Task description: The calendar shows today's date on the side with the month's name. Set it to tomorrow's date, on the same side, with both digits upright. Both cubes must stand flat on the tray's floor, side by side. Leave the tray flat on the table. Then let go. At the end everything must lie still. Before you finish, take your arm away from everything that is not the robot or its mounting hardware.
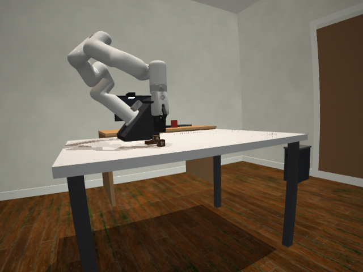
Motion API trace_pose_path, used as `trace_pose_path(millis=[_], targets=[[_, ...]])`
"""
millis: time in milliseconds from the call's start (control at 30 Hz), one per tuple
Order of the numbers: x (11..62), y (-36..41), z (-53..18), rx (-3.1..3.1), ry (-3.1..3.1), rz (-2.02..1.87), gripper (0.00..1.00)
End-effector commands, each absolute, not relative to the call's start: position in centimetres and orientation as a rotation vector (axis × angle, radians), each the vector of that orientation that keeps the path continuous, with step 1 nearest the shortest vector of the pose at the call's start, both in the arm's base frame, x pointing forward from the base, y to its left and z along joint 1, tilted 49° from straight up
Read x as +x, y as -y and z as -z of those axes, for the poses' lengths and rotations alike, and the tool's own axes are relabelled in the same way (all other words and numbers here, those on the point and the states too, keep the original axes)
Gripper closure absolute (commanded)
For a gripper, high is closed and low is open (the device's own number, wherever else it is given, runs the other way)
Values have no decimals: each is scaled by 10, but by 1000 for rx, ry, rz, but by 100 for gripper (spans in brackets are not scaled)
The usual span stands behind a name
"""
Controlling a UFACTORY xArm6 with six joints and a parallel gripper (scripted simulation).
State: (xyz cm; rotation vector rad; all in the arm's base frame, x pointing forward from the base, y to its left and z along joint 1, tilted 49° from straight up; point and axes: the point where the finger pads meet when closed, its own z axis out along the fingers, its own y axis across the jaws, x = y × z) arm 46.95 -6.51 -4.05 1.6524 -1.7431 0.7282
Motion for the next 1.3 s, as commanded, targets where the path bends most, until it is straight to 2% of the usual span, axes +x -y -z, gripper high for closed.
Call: trace_pose_path(millis=[0,1267], targets=[[471,68,43,1655,1745,-732,53],[469,85,58,1655,1745,-732,53]])
